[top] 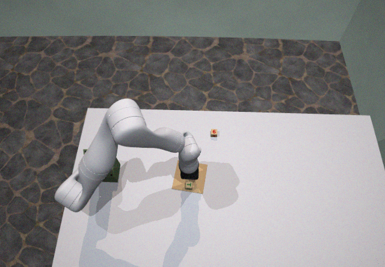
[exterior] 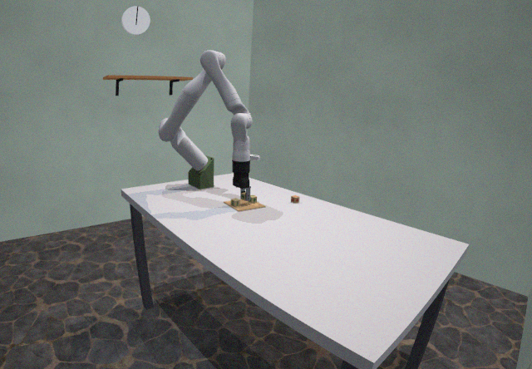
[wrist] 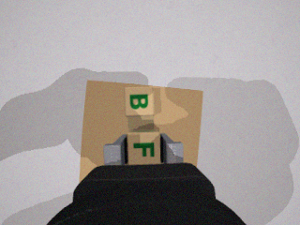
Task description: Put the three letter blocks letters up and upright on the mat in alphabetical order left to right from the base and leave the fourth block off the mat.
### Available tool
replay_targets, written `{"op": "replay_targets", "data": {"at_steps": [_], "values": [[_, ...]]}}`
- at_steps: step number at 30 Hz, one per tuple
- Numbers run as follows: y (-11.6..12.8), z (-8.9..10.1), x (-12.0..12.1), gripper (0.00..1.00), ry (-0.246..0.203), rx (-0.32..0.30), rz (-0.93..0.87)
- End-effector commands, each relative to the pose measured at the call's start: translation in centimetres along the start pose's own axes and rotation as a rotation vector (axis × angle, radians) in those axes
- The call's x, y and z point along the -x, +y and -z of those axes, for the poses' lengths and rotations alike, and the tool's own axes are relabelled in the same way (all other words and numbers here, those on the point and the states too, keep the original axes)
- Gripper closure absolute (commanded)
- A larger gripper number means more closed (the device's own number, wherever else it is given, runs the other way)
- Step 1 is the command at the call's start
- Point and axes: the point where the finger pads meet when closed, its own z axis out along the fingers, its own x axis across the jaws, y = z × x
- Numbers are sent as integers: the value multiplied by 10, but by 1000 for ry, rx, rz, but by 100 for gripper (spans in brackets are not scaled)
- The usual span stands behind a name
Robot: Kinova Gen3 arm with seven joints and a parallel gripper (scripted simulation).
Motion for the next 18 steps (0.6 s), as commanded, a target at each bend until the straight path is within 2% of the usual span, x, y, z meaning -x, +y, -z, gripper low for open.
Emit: {"op": "replay_targets", "data": {"at_steps": [1, 18], "values": [[4, -13, 3, 43, -14, 11, -3], [4, -16, 3, 43, -14, 11, -3]]}}
